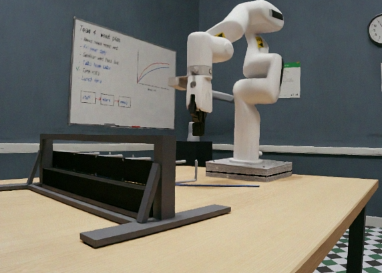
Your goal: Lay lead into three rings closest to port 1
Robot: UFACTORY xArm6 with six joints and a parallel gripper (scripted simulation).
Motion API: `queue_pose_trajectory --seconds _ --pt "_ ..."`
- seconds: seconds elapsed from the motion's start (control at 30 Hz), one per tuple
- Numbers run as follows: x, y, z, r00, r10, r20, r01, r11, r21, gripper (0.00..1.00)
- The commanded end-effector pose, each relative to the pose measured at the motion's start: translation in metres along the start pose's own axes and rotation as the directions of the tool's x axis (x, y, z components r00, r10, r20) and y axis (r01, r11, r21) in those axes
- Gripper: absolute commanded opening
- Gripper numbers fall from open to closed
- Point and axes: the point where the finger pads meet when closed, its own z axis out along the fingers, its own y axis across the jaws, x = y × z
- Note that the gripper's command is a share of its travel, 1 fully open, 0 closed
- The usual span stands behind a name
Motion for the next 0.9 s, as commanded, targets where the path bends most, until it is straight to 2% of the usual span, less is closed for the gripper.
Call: queue_pose_trajectory --seconds 0.0,0.23,0.33,0.47,0.53,0.7,0.73,0.87 --pt "0.000 -0.001 -0.001 1.000 0.000 -0.001 0.000 1.000 0.004 0.00" --pt "0.000 -0.001 -0.001 1.000 -0.005 -0.001 0.005 1.000 0.004 0.00" --pt "-0.006 0.002 -0.001 0.988 -0.157 -0.002 0.157 0.988 0.003 0.00" --pt "-0.008 0.004 -0.001 0.979 -0.202 -0.002 0.202 0.979 0.003 0.00" --pt "-0.013 0.006 -0.001 0.952 -0.306 -0.003 0.306 0.952 0.003 0.00" --pt "-0.016 0.008 -0.001 0.922 -0.387 -0.003 0.387 0.922 0.002 0.00" --pt "-0.016 0.008 -0.001 0.922 -0.387 -0.003 0.387 0.922 0.002 0.33" --pt "-0.016 0.008 -0.001 0.922 -0.387 -0.003 0.387 0.922 0.002 0.33"
